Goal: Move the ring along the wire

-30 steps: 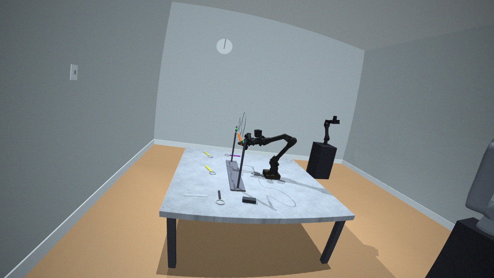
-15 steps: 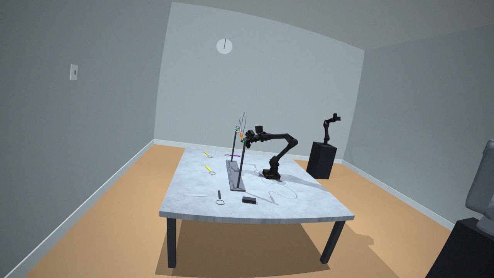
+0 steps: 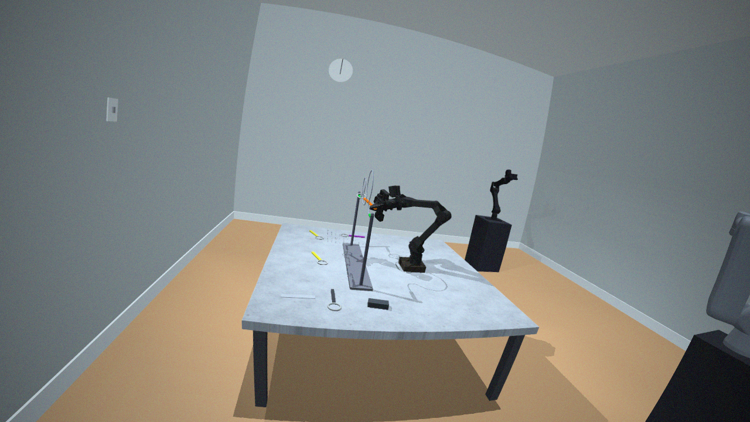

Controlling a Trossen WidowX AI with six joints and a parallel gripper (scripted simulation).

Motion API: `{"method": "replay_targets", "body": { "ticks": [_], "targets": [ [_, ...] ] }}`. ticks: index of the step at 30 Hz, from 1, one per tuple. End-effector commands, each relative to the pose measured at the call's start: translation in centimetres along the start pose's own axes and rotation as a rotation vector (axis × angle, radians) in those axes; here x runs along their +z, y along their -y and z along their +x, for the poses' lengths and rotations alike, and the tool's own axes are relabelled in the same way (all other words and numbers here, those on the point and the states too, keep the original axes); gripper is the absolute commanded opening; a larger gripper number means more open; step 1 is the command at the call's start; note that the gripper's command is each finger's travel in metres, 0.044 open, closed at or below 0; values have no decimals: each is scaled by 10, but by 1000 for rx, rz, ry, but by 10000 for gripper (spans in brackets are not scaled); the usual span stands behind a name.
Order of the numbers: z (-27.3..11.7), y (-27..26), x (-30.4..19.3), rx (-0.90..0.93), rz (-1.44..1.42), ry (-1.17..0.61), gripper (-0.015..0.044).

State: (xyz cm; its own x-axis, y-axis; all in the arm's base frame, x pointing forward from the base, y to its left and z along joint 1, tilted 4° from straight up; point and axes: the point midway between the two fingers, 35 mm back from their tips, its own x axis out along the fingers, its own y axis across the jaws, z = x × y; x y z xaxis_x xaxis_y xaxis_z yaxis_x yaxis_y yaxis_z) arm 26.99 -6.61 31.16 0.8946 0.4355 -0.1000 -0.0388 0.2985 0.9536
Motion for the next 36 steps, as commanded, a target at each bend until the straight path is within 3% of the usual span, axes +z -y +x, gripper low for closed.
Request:
{"method": "replay_targets", "body": {
  "ticks": [1,36],
  "targets": [
    [-2,-13,0,31,42,-10,-150],
    [-5,-93,24,266,526,68,-150]
  ]
}}
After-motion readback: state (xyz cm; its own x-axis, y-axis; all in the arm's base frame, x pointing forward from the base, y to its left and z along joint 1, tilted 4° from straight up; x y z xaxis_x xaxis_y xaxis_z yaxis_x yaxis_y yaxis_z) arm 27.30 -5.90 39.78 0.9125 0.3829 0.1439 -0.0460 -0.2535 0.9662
